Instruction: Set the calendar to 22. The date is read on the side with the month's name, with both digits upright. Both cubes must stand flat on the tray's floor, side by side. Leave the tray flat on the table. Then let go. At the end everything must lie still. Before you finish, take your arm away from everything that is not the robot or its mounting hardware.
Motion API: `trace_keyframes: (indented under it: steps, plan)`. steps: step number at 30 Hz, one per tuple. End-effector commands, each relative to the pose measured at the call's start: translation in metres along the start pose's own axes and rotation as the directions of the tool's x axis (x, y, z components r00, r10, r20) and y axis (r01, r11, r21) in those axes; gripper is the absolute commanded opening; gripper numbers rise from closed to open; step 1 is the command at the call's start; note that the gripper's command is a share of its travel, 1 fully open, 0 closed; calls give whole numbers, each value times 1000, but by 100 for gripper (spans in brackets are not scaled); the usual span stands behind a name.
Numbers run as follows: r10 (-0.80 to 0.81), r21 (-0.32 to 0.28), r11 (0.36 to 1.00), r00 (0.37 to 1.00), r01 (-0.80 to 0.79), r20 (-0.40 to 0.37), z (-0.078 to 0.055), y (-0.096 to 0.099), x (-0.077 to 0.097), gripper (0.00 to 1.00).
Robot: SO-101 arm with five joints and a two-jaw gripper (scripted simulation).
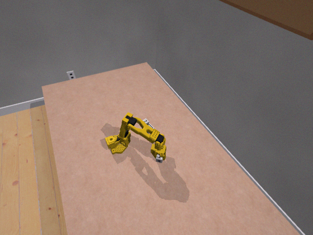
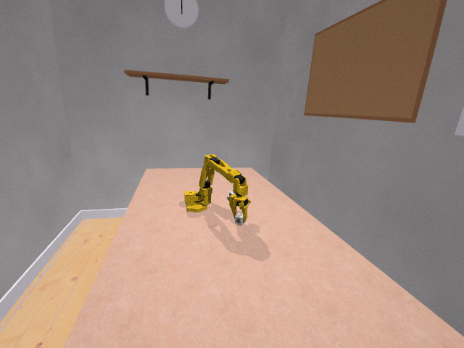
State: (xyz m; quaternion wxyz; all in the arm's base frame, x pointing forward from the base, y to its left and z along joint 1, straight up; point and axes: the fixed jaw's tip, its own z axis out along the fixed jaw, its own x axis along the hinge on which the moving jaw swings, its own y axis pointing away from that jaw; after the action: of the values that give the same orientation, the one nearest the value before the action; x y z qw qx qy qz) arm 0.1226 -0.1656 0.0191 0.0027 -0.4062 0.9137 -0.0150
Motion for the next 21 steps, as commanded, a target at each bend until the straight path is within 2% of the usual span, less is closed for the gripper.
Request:
trace_keyframes:
  steps: [1,21]
  plan:
    - [13,24,1000,1000,-13,-3,-3,-3,2,0]
    - [13,24,1000,1000,-13,-3,1,-3,2,0]
